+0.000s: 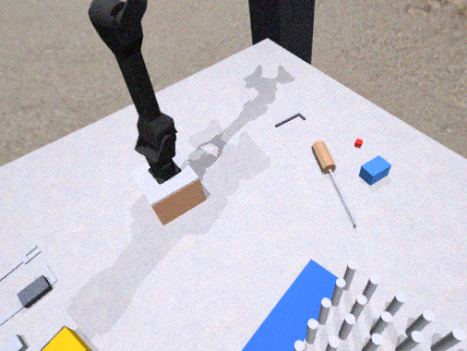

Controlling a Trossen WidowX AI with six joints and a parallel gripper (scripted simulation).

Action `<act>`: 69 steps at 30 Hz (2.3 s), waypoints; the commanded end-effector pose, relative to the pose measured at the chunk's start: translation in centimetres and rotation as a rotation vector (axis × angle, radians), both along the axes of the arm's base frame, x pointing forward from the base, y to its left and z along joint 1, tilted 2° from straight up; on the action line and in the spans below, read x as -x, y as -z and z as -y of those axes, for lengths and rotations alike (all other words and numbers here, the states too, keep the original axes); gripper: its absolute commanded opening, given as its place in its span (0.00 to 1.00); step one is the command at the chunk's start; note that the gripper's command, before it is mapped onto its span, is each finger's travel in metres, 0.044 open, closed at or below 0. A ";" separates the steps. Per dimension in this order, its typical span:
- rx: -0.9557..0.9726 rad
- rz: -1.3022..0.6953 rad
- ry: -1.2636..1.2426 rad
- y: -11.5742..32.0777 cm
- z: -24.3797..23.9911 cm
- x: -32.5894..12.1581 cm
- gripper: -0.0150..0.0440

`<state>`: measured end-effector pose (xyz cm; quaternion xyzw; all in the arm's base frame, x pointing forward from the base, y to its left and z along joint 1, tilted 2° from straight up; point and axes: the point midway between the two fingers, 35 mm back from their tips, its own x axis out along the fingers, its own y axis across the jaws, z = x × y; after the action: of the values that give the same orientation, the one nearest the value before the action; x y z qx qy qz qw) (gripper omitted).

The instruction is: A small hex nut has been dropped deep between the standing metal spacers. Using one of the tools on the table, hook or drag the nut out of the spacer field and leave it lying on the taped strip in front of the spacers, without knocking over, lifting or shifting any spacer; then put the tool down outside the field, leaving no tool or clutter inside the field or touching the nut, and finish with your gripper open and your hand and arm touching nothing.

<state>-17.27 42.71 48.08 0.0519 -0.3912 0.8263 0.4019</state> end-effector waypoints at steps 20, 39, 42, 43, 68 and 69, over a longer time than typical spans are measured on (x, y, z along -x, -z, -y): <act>0.400 -0.361 0.794 16.8 -1.9 -36.0 1.00; 0.499 -0.877 1.471 30.9 20.4 -56.5 1.00; 0.490 -0.976 1.574 33.0 25.1 -57.7 1.00; 0.485 -1.009 1.608 33.6 26.6 -58.0 1.00; 0.344 -1.456 2.003 41.4 45.2 -55.5 1.00; 0.344 -1.456 2.003 41.4 45.2 -55.5 1.00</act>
<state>38.41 -2.36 7.09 0.1211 0.1627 -0.0187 0.9790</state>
